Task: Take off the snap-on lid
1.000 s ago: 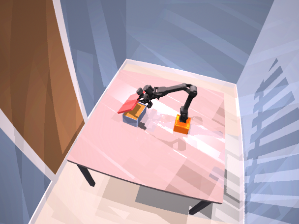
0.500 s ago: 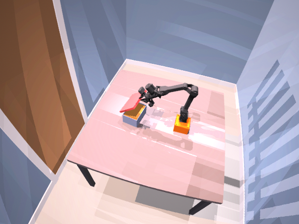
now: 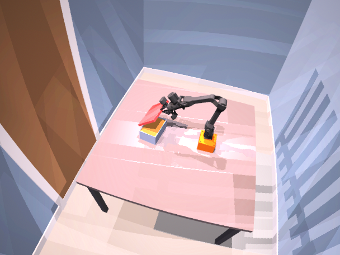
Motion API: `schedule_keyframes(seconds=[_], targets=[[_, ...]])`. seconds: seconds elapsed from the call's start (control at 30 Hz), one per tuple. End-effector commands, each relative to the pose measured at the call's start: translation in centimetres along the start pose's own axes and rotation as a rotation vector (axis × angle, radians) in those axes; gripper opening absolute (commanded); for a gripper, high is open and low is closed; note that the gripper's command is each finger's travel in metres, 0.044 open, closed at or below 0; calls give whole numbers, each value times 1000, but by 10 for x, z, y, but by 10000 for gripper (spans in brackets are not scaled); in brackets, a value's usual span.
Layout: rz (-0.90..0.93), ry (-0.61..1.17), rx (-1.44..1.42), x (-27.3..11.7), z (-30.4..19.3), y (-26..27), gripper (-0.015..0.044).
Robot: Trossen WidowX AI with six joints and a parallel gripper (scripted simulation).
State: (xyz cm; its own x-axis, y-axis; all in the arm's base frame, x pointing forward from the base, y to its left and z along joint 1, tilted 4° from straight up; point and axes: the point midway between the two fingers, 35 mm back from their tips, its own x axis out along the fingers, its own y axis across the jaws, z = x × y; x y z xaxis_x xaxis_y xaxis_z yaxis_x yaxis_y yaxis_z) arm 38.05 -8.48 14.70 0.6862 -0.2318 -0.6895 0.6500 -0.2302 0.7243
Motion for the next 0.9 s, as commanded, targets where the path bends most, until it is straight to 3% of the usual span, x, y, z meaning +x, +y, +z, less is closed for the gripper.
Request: schedule_keyframes(seconds=[0.0, 0.87], targets=[[24, 5, -2, -6, 9, 5, 0], [23, 1, -7, -10, 61, 1, 0]])
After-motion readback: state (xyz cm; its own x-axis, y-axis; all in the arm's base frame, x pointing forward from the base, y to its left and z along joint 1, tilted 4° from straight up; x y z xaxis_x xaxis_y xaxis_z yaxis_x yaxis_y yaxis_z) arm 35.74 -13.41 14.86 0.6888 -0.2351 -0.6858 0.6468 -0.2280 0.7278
